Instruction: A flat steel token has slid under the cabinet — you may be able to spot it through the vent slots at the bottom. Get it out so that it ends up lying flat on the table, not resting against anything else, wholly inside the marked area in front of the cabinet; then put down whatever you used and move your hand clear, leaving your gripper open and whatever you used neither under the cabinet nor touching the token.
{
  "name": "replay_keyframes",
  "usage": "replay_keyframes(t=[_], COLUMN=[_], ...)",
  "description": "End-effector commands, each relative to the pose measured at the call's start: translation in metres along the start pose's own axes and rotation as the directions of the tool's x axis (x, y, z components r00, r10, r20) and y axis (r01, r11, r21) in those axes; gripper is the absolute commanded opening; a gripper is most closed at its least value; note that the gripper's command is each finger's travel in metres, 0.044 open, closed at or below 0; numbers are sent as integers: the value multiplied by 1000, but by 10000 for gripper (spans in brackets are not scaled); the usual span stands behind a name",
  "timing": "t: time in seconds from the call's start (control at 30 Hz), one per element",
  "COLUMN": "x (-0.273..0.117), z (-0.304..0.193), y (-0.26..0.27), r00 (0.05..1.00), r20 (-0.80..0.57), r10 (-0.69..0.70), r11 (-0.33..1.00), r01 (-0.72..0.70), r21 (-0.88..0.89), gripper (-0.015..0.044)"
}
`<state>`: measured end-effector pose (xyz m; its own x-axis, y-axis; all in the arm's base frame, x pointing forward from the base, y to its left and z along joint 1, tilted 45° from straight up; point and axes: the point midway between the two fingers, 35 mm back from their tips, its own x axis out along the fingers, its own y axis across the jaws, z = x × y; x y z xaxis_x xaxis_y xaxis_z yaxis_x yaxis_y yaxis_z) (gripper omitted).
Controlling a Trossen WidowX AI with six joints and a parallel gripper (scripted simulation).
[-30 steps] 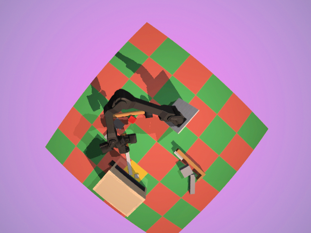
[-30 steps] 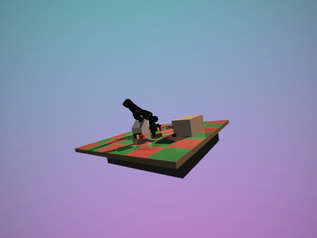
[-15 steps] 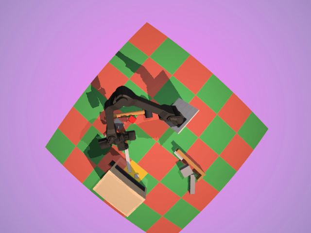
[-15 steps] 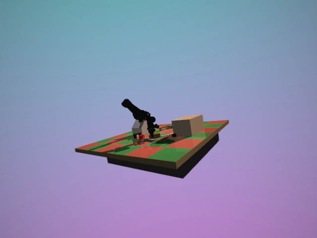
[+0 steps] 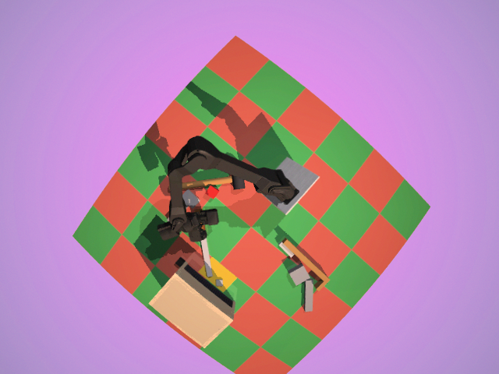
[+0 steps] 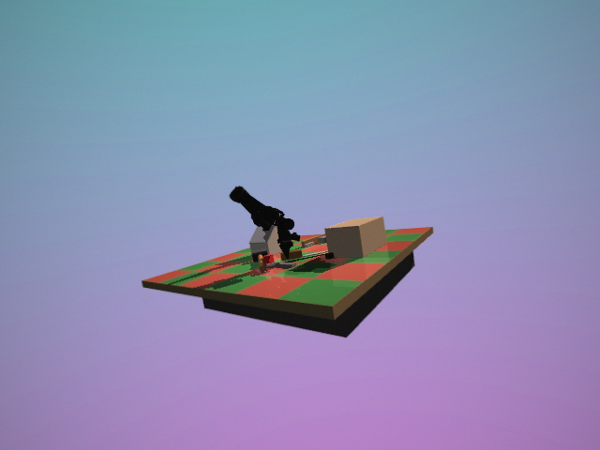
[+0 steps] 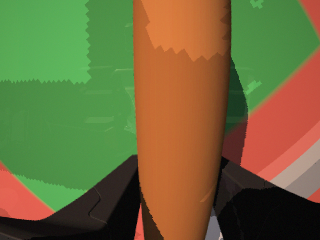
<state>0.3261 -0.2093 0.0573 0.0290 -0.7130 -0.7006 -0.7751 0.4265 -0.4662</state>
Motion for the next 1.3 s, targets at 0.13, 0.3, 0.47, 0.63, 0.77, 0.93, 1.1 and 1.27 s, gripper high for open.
replay_keyframes(t=[0.13, 0.3, 0.47, 0.63, 0.77, 0.93, 1.1, 1.27], x=[-11, -11, -11, -11, -11, -11, -11, -11], z=[0, 4, 7, 11, 14, 18, 22, 27], y=[1, 5, 11, 17, 21, 27, 34, 40], r00=[1000, 1000, 1000, 1000, 1000, 1000, 1000, 1000], r20=[14, 14, 15, 15, 15, 15, 15, 16], r10=[-11, -11, -11, -10, -10, -9, -9, -9], r11=[1000, 1000, 1000, 1000, 1000, 1000, 1000, 1000], r01=[11, 11, 11, 10, 10, 9, 9, 9], r21=[2, 2, 3, 3, 3, 3, 3, 2], gripper=[0, 0, 0, 0, 0, 0, 0, 0])
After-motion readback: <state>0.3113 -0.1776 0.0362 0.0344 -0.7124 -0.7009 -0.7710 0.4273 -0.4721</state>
